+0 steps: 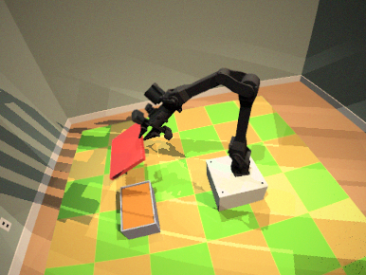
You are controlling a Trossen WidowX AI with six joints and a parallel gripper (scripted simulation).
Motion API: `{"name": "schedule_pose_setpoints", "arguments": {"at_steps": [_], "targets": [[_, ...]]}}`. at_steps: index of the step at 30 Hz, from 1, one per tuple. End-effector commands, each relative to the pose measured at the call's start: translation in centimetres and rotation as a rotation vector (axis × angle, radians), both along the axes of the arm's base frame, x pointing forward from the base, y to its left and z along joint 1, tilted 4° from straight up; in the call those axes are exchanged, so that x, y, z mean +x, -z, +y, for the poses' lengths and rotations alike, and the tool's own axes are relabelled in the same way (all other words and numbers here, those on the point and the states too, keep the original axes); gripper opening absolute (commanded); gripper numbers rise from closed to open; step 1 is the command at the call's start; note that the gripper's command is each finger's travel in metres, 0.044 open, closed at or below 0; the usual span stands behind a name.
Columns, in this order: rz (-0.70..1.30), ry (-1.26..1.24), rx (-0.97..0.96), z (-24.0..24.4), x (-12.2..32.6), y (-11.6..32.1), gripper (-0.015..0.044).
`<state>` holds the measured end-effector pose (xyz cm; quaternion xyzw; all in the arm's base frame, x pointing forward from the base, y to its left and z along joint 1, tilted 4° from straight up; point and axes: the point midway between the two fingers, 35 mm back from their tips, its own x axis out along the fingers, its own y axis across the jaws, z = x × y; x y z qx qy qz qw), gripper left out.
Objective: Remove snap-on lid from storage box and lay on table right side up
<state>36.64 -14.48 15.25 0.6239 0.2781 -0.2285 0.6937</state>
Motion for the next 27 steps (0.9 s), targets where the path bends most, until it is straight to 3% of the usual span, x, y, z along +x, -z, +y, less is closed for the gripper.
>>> {"name": "schedule_pose_setpoints", "arguments": {"at_steps": [1,27], "targets": [[-0.017,-0.008,-0.007,-0.9,0.3,-0.7,0.0],[-0.017,-0.007,-0.012,-6.1,0.6,-1.1,0.0]]}}
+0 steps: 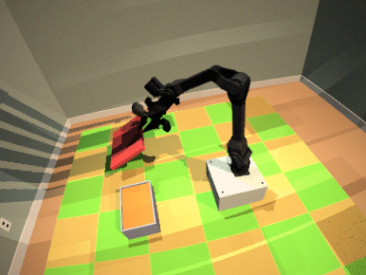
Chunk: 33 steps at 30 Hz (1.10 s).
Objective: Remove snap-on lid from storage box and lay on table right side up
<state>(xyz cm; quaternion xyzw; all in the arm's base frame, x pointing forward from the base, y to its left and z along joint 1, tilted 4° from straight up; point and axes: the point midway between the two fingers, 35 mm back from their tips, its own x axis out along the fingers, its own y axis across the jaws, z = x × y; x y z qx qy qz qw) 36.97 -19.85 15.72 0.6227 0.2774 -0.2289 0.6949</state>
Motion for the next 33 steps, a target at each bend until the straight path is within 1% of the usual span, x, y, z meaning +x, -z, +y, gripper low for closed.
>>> {"name": "schedule_pose_setpoints", "arguments": {"at_steps": [1,33], "targets": [[-0.017,-0.008,-0.008,-0.9,0.3,-0.7,0.0],[-0.016,-0.008,-0.014,-7.3,0.7,-1.3,0.0]]}}
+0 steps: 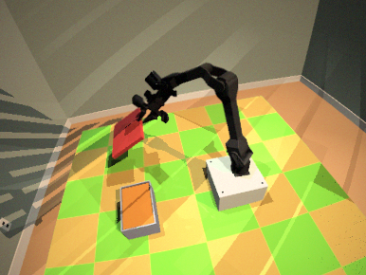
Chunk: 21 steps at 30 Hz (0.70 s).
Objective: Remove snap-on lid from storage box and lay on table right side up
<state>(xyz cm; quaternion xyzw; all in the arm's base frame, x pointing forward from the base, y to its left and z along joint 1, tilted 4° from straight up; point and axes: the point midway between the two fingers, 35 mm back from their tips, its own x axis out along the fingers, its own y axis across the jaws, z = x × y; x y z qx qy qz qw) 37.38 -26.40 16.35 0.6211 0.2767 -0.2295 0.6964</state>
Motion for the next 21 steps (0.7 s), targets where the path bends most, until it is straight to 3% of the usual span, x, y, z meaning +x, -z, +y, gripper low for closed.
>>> {"name": "schedule_pose_setpoints", "arguments": {"at_steps": [1,21], "targets": [[-0.016,-0.008,-0.009,-0.9,0.3,-0.7,0.0],[-0.016,-0.008,-0.01,-1.2,0.1,0.5,0.0]]}}
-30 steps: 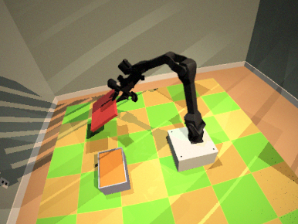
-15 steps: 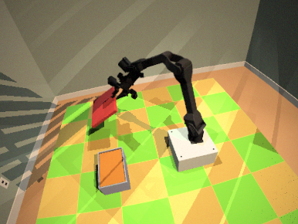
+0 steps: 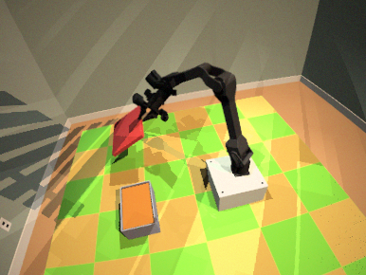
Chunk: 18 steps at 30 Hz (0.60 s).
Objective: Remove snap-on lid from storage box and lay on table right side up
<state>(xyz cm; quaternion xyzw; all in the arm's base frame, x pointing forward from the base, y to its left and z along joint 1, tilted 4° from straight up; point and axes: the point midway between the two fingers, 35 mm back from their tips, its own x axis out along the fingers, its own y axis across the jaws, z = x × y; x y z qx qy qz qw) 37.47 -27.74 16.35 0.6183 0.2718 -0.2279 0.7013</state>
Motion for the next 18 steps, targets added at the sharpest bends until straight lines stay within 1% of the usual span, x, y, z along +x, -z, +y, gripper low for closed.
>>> {"name": "schedule_pose_setpoints", "arguments": {"at_steps": [1,18], "targets": [[-0.006,-0.008,0.002,0.1,0.0,0.6,0.0],[-0.005,-0.008,0.002,0.0,-0.1,2.2,0.0]]}}
